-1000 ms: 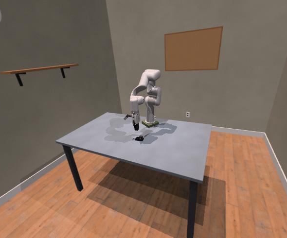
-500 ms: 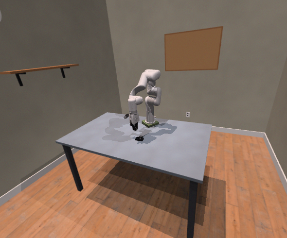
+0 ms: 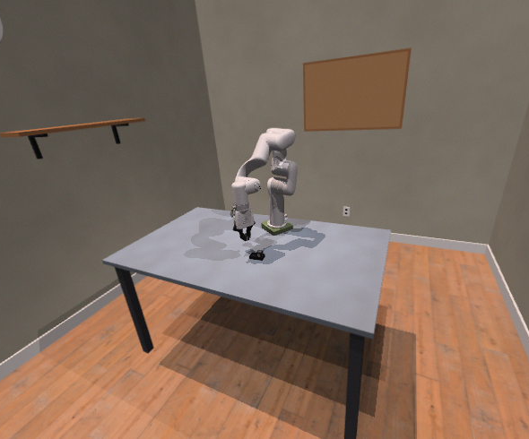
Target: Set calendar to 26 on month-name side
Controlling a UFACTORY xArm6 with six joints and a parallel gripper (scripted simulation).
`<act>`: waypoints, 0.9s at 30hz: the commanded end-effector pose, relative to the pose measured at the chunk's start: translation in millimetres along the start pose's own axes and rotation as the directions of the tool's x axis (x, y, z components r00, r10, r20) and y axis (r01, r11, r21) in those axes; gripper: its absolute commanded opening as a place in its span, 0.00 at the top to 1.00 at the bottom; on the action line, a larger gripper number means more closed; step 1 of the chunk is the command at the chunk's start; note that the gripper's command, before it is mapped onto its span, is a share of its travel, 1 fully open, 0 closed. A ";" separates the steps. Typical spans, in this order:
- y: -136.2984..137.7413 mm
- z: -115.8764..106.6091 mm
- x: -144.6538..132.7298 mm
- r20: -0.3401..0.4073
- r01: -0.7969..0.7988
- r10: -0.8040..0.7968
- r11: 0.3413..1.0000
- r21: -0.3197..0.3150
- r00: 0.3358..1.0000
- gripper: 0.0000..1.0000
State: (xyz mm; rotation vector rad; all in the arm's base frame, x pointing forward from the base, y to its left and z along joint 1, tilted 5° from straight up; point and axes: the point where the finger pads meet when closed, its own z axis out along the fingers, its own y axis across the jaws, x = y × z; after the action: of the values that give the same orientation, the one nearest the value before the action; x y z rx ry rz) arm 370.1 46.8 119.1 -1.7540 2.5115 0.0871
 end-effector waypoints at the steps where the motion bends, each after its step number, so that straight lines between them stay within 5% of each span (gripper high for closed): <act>1: -7.2 -0.3 7.3 -0.007 -0.172 0.172 0.985 0.008 0.985 0.73; 12: -14.5 0.9 17.9 -0.005 -0.380 0.380 0.925 0.009 0.925 0.73; 27: -26.6 3.1 37.7 -0.001 -0.702 0.702 0.713 0.010 0.713 0.73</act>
State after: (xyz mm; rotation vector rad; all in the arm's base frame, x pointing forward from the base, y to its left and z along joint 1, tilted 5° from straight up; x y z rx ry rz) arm 379.6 8.9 112.2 -0.8403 2.9668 0.1222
